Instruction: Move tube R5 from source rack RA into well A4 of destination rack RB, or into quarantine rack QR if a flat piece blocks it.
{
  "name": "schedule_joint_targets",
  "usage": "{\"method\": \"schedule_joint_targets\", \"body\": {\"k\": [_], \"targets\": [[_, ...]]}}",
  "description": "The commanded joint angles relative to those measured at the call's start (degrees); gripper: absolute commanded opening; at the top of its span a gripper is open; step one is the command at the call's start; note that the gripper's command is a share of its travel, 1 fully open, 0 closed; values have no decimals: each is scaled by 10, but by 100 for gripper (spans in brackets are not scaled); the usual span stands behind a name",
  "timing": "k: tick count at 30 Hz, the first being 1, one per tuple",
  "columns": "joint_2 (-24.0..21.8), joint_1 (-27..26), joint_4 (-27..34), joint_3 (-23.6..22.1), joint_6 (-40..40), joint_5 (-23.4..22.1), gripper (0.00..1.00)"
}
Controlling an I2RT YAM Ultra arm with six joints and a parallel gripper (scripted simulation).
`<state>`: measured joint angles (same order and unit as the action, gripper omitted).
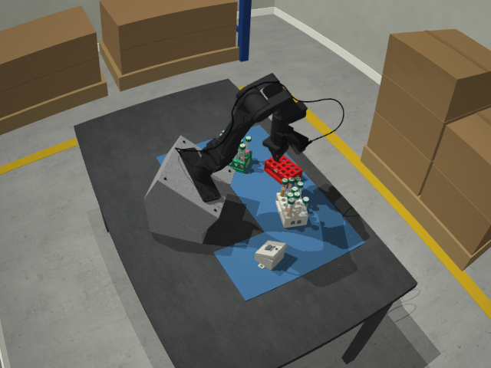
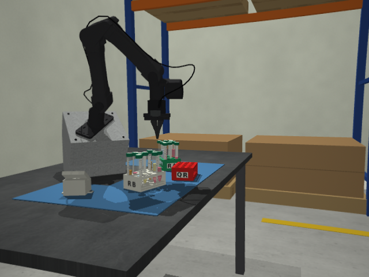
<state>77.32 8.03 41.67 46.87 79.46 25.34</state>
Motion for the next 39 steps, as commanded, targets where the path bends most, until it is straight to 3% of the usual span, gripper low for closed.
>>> {"method": "schedule_joint_targets", "body": {"k": [1, 28, 39], "targets": [[-17, 9, 2, 0, -9, 3, 0], [-17, 9, 1, 1, -9, 3, 0], [-72, -103, -1, -17, -111, -35, 0]]}}
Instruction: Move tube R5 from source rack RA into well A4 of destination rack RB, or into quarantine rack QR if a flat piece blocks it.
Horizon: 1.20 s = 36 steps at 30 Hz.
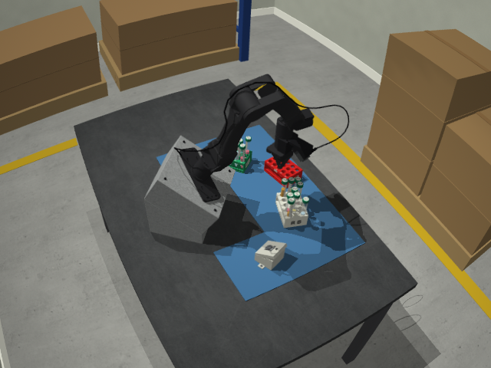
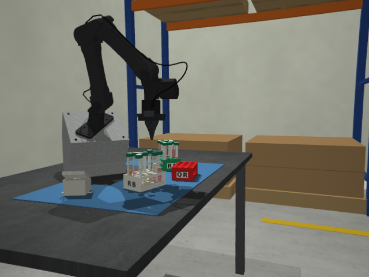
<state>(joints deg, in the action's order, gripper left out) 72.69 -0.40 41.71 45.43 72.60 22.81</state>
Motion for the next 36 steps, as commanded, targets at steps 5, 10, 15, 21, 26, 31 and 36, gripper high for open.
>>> {"method": "schedule_joint_targets", "body": {"k": [5, 10, 15, 21, 26, 31, 36], "targets": [[-36, -46, -1, -4, -69, -21, 0], [-38, -44, -2, -3, -74, -24, 0], [-38, -44, -2, -4, -74, -19, 0], [-38, -44, -2, -4, -74, -19, 0], [-38, -44, -2, -4, -74, -19, 0], [-38, -44, -2, -4, -74, -19, 0], [-38, -44, -2, -4, -74, -19, 0]]}}
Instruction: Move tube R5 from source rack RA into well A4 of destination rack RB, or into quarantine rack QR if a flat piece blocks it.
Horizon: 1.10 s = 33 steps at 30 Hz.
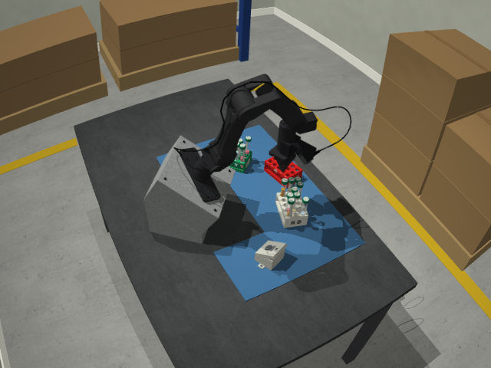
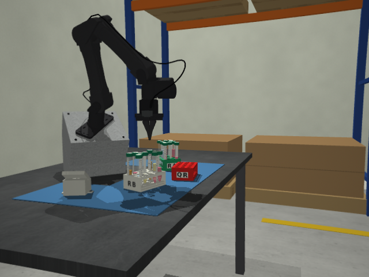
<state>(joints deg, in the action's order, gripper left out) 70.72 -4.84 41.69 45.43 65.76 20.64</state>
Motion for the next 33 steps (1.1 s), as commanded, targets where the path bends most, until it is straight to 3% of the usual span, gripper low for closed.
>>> {"method": "schedule_joint_targets", "body": {"k": [1, 6, 18, 22, 33], "targets": [[-18, 0, -2, -4, -6, 2, 0], [-18, 0, -2, -4, -6, 2, 0], [-65, -130, -3, -13, -123, -53, 0], [-70, -152, -3, -12, -143, -65, 0], [-70, -151, -4, -11, -147, -63, 0]]}}
